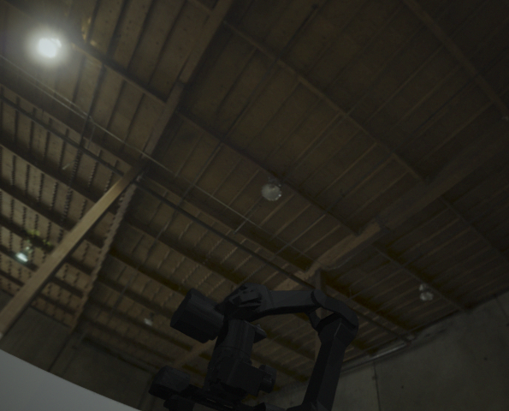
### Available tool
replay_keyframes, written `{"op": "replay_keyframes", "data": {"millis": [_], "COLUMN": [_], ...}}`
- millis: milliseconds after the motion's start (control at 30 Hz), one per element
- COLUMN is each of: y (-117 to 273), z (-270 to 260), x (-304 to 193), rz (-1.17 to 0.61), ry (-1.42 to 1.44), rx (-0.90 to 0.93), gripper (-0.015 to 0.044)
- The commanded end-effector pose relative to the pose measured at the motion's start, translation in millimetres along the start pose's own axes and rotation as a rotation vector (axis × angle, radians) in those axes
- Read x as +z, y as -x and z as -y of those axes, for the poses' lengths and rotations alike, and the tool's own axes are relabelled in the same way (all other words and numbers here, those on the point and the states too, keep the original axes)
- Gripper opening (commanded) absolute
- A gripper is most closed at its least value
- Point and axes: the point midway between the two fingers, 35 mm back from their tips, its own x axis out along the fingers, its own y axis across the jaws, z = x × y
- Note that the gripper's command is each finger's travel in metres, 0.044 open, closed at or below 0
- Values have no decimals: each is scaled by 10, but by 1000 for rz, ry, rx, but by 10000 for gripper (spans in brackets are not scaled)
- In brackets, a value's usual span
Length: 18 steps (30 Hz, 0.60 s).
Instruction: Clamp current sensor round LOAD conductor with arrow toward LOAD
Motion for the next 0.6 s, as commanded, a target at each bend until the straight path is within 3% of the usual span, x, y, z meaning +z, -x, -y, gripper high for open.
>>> {"op": "replay_keyframes", "data": {"millis": [0, 567], "y": [-62, -343], "z": [25, 28], "x": [8, 11], "rz": [3, 3], "ry": [107, 115], "rx": [20, 21], "gripper": [320, 320]}}
